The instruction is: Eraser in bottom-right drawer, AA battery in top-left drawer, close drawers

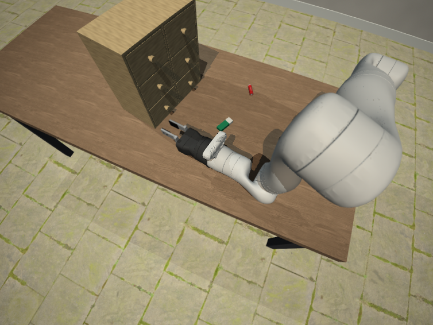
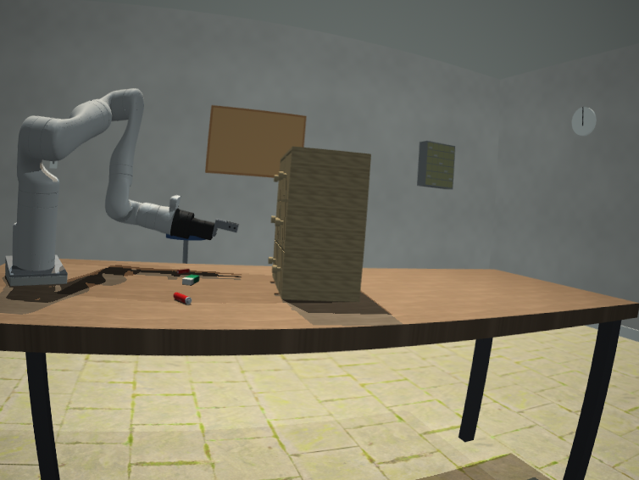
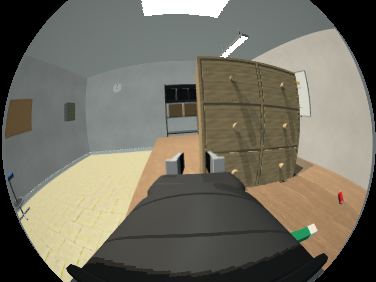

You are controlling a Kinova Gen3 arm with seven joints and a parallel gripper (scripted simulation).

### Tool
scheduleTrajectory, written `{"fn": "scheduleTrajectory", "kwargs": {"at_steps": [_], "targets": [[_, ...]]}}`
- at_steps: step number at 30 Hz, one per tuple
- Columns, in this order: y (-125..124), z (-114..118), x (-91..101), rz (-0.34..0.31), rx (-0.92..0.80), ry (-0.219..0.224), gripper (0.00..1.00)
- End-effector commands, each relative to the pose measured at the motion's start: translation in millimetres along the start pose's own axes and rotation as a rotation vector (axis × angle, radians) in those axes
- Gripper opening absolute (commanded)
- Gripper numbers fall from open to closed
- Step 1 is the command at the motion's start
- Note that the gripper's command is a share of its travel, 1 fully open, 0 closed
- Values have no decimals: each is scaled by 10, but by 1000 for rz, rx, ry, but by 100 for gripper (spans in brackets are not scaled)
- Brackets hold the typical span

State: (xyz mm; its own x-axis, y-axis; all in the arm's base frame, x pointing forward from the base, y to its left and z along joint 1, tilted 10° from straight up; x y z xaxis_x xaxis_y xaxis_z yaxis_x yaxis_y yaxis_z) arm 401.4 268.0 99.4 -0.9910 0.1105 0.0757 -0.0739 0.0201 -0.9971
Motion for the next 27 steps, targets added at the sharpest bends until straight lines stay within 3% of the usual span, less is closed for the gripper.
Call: {"fn": "scheduleTrajectory", "kwargs": {"at_steps": [1, 27], "targets": [[-8, -1, 0, 1, -1, 0, 67], [0, 74, -24, 1, -1, 0, 67]]}}
Point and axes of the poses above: the point where the finger pads meet when closed, its own x axis back along the fingers, its own z axis across the jaws, y = z × x, the point moved 7 cm from there along x, back along the fingers, and after that the axes turned 9 degrees about -x, right-handed, at the moved point
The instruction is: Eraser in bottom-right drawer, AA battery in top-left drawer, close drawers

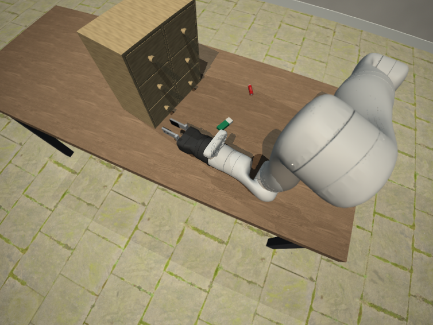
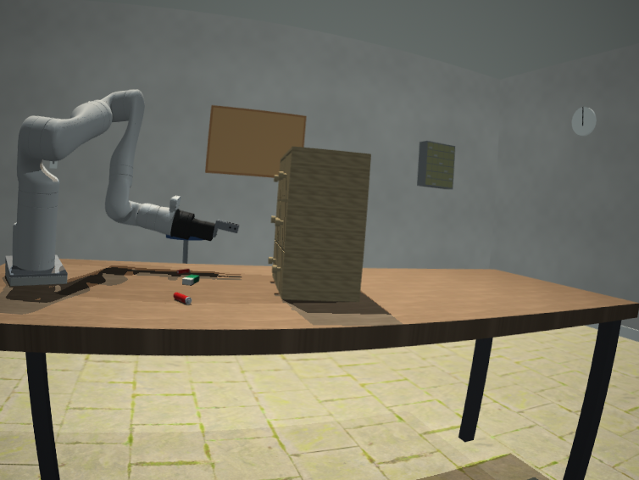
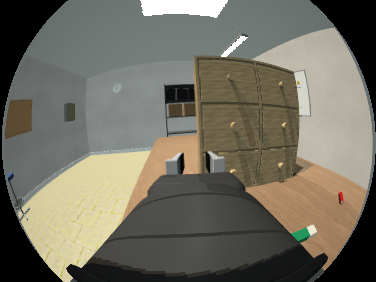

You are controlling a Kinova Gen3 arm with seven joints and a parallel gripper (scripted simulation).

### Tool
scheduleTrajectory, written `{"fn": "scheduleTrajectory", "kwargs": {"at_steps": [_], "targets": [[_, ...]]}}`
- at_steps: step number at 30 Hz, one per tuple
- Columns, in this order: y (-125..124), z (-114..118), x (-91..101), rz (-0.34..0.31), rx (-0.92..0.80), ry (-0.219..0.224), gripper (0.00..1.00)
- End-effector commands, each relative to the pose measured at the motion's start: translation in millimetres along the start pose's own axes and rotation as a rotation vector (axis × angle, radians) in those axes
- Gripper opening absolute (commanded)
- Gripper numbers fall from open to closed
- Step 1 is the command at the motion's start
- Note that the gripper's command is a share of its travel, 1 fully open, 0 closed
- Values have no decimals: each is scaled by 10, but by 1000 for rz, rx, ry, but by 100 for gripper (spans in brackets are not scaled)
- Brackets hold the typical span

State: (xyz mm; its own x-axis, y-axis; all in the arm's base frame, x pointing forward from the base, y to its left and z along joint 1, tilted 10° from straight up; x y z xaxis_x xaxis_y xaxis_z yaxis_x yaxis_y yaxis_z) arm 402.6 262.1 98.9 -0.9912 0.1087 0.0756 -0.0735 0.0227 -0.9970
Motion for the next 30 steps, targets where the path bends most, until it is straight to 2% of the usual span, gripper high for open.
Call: {"fn": "scheduleTrajectory", "kwargs": {"at_steps": [1, 30], "targets": [[-3, 23, -8, 1, 1, 1, 67], [25, 313, -98, 1, 1, 1, 67]]}}
Point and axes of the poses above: the point where the finger pads meet when closed, its own x axis back along the fingers, its own z axis across the jaws, y = z × x, the point moved 7 cm from there along x, back along the fingers, and after that the axes turned 9 degrees about -x, right-handed, at the moved point
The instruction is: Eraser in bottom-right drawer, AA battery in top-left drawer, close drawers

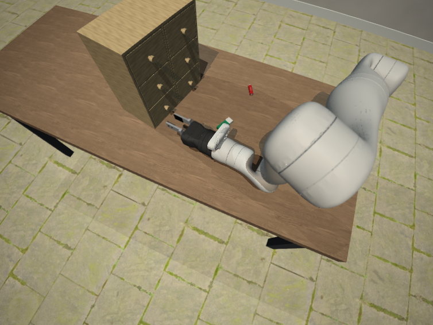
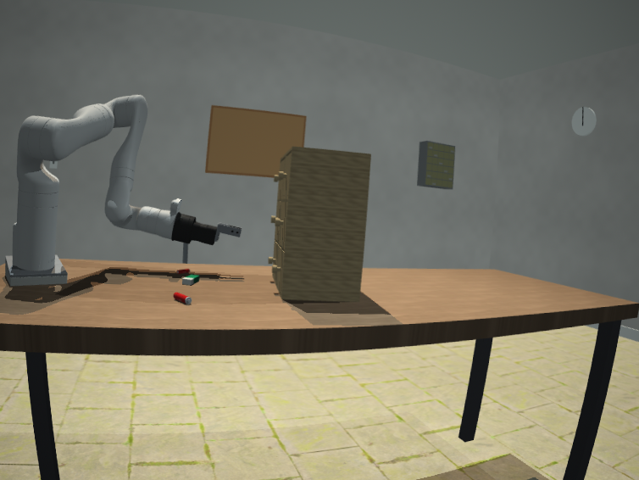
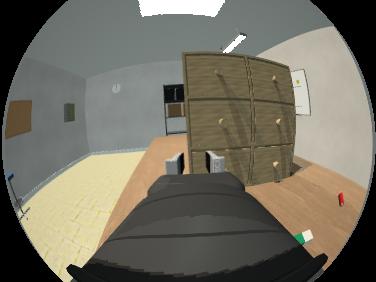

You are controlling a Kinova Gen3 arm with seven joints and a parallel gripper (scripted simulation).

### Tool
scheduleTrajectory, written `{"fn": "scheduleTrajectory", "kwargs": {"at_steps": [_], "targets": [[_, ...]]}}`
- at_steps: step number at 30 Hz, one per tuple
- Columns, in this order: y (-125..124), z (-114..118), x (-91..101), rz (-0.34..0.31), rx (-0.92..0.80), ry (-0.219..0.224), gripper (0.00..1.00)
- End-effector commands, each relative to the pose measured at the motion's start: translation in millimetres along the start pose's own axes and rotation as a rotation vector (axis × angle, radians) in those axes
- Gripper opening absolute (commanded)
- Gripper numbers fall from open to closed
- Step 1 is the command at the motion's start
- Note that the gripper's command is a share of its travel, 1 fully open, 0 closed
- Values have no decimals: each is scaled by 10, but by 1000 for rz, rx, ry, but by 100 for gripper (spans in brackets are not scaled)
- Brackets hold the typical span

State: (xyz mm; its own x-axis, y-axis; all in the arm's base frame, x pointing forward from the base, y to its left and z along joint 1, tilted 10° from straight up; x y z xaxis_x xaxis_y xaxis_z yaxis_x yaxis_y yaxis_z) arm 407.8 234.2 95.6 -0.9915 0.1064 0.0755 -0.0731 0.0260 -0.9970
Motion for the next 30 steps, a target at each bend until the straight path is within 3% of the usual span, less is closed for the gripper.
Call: {"fn": "scheduleTrajectory", "kwargs": {"at_steps": [1, 30], "targets": [[3, 57, -18, 1, 5, 4, 67], [47, 525, -162, 1, 5, 4, 67]]}}
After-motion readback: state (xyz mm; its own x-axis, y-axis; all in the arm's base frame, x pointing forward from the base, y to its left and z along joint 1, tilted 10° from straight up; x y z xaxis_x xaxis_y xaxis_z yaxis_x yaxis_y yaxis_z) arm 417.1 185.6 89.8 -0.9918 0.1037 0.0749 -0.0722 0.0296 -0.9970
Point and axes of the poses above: the point where the finger pads meet when closed, its own x axis back along the fingers, its own z axis across the jaws, y = z × x, the point moved 7 cm from there along x, back along the fingers, and after that the axes turned 9 degrees about -x, right-handed, at the moved point
